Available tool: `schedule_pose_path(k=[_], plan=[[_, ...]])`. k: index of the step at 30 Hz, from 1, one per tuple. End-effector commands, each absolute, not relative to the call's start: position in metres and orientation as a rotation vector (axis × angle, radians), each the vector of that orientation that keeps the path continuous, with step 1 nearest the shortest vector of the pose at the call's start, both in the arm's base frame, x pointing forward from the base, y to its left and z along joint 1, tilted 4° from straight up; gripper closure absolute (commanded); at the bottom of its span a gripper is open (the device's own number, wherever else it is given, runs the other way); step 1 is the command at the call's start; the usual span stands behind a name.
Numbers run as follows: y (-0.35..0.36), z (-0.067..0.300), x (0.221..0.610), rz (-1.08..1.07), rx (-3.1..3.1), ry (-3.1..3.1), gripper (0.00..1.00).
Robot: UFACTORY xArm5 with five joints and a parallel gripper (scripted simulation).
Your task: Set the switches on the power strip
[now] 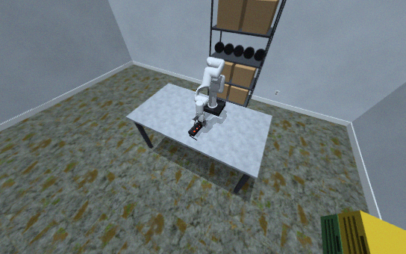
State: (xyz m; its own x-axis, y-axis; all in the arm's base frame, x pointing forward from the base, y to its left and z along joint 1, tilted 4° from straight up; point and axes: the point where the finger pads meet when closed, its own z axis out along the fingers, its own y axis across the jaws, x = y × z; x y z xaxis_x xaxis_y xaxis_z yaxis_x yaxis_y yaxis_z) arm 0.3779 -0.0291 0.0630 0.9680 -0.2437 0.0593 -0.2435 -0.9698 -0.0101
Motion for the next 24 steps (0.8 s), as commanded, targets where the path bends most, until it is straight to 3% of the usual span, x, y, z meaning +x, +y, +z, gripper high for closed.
schedule_pose_path(k=[1,18,19,24], plan=[[-0.0291,0.0669,0.3789,-0.100,-3.113,0.385,1.00],[-0.0291,0.0669,0.3789,-0.100,-3.113,0.385,1.00],[-0.0291,0.0670,0.3789,-0.100,-3.113,0.385,0.00],[-0.0291,0.0725,0.3785,-0.100,-3.113,0.385,0.00]])
